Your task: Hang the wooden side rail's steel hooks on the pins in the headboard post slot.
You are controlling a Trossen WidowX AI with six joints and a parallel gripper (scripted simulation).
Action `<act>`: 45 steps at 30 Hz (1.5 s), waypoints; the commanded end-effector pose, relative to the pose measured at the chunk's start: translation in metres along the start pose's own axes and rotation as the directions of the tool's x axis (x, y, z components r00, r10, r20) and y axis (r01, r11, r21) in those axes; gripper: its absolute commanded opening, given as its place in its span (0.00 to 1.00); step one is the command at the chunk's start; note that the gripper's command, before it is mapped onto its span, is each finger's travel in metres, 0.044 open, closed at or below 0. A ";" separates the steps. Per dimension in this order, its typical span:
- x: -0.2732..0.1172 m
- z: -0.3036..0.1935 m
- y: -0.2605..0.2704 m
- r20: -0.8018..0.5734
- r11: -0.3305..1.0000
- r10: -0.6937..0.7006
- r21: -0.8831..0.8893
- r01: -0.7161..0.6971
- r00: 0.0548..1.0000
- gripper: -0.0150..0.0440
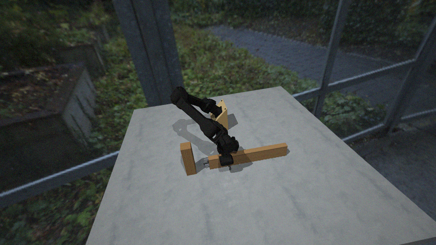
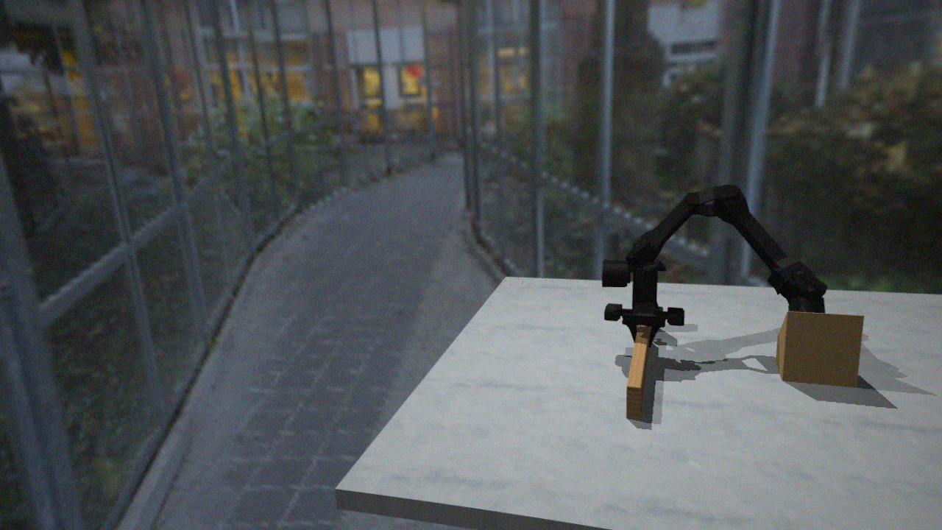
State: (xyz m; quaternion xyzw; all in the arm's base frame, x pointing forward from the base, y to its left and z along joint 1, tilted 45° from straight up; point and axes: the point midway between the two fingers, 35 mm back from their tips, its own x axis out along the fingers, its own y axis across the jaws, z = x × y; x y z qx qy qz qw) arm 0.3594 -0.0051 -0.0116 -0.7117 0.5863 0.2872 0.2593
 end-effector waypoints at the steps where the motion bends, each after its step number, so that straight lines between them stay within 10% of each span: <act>1: 0.000 0.000 0.000 0.000 1.000 0.000 0.000 0.000 1.000 0.25; 45: -0.007 0.000 0.000 -0.003 1.000 0.007 -0.024 -0.007 1.000 0.25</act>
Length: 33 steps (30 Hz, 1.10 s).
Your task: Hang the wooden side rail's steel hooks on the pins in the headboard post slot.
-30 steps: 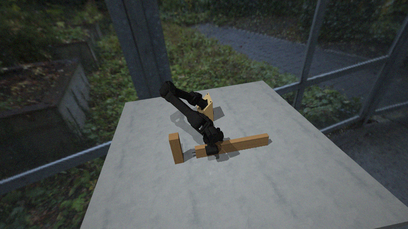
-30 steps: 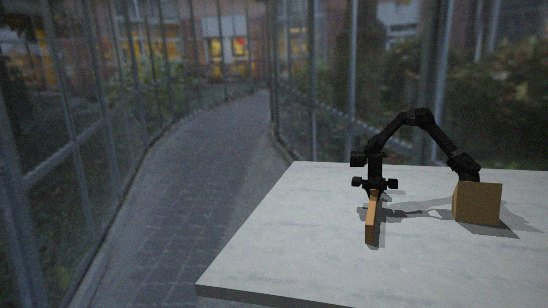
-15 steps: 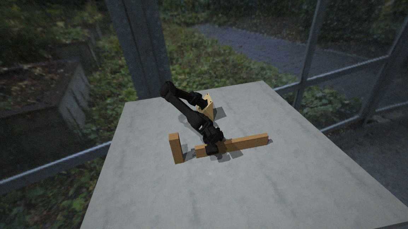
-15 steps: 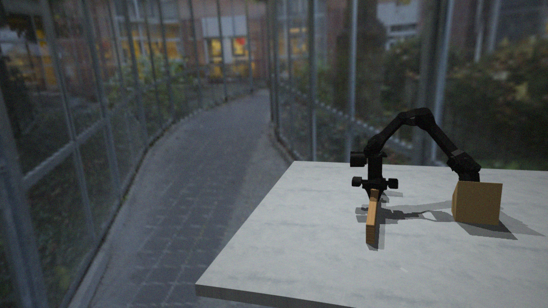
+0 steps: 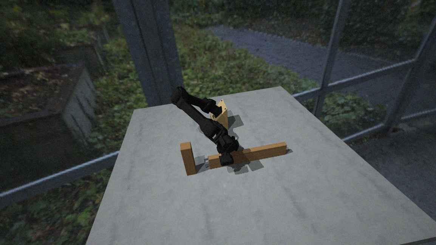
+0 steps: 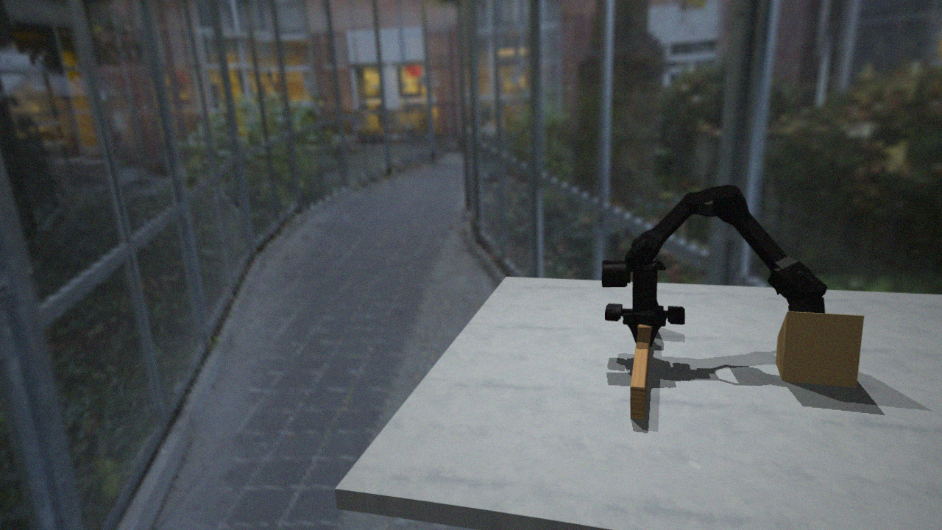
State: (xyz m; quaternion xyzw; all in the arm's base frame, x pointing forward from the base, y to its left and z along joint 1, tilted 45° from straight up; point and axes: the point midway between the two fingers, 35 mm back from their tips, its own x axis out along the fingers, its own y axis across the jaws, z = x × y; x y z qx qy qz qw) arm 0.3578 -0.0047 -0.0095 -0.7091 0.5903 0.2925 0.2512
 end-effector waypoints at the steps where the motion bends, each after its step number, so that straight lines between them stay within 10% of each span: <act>1: -0.005 0.001 -0.002 0.000 1.000 -0.009 -0.010 0.009 1.000 0.25; 33: -0.011 0.001 -0.002 0.000 1.000 -0.009 -0.010 0.009 1.000 0.25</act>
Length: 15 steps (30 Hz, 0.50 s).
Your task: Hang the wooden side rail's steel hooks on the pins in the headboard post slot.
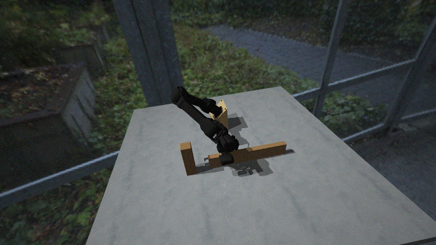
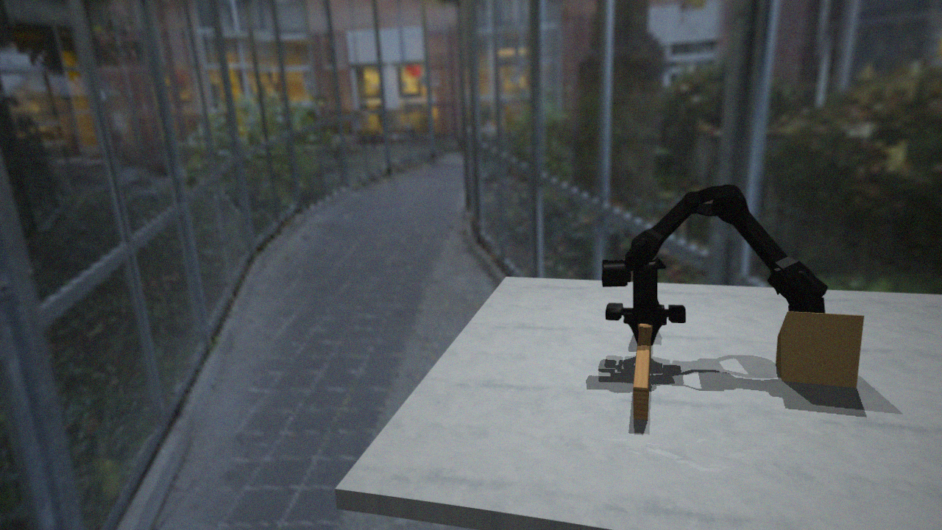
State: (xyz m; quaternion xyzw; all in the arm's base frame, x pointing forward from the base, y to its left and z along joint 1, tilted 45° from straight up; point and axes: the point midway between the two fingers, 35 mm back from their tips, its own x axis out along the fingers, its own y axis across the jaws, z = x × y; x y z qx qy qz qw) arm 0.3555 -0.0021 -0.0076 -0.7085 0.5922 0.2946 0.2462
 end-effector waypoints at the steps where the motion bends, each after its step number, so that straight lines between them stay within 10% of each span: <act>1: -0.007 0.000 -0.003 0.004 1.000 -0.017 -0.002 0.017 1.000 0.25; 15: -0.010 0.000 -0.003 0.004 1.000 -0.017 -0.002 0.017 1.000 0.25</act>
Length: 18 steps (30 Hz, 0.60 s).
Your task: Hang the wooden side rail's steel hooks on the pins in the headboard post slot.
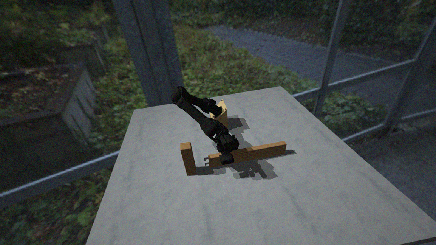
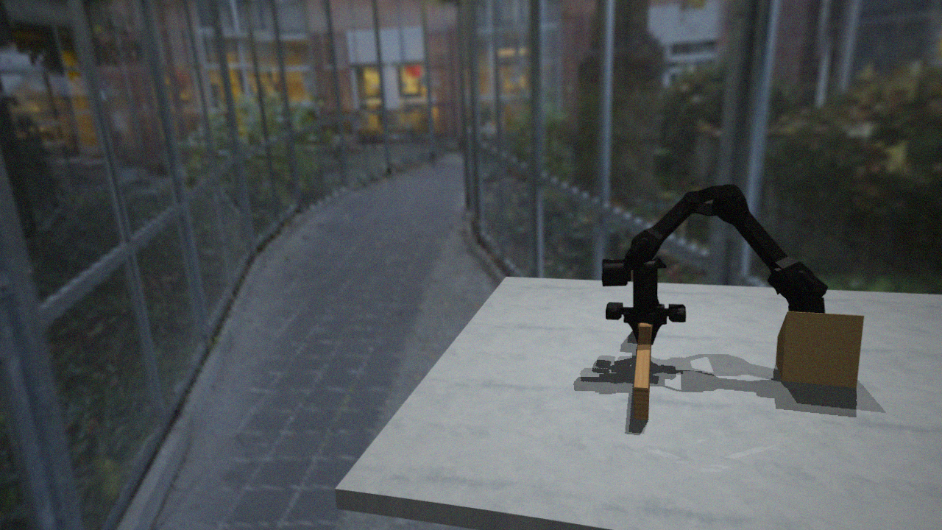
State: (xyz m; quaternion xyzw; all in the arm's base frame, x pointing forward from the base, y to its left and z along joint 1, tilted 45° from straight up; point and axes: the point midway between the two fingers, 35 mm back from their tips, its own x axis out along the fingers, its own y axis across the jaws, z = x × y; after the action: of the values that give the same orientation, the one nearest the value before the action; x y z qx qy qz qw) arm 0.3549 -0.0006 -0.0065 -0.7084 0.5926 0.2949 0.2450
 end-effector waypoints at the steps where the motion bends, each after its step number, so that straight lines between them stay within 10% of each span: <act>1: -0.008 0.000 -0.004 0.005 1.000 -0.018 0.000 0.018 1.000 0.25; 18: -0.011 0.000 -0.004 0.005 1.000 -0.018 0.000 0.018 1.000 0.25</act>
State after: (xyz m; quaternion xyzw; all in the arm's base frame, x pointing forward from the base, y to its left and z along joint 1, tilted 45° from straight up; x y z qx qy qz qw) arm 0.3544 0.0015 -0.0046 -0.7086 0.5927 0.2951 0.2442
